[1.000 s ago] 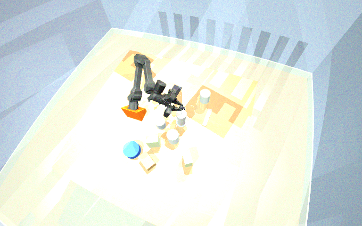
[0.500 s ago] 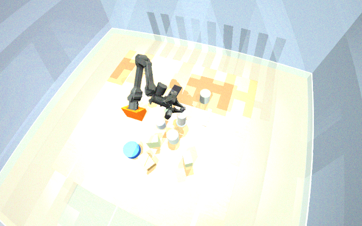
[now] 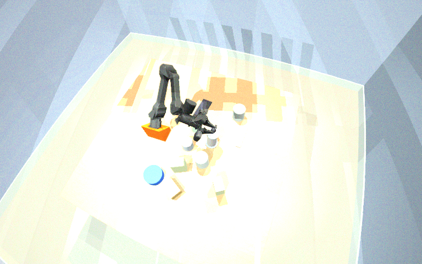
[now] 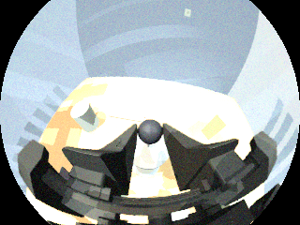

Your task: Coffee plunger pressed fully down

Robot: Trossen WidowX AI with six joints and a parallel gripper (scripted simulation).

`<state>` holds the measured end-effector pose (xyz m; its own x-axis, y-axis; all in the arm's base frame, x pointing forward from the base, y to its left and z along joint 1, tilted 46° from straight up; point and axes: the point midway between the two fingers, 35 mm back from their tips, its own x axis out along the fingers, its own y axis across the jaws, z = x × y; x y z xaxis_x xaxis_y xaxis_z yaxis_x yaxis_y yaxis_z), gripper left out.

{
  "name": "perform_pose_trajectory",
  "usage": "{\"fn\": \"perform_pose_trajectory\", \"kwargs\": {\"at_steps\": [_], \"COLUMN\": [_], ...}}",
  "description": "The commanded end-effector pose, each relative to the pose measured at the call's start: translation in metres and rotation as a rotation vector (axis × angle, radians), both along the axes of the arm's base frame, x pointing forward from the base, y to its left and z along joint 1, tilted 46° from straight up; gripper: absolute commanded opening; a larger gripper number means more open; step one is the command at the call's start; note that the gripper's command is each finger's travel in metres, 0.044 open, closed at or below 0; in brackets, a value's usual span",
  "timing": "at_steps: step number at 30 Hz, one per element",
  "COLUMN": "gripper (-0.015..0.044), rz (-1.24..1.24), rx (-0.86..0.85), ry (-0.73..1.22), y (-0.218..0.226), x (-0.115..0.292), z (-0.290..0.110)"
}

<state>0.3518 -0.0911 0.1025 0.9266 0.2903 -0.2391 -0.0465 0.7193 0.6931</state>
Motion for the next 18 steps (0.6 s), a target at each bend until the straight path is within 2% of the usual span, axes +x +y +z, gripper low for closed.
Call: {"fn": "perform_pose_trajectory", "kwargs": {"at_steps": [1, 18], "gripper": [0.0124, 0.0124], "rz": [0.027, 0.027], "rx": [0.026, 0.026], "ry": [0.030, 0.030], "y": [0.0101, 0.0079], "x": [0.0006, 0.0021], "z": [-0.0098, -0.0103]}}
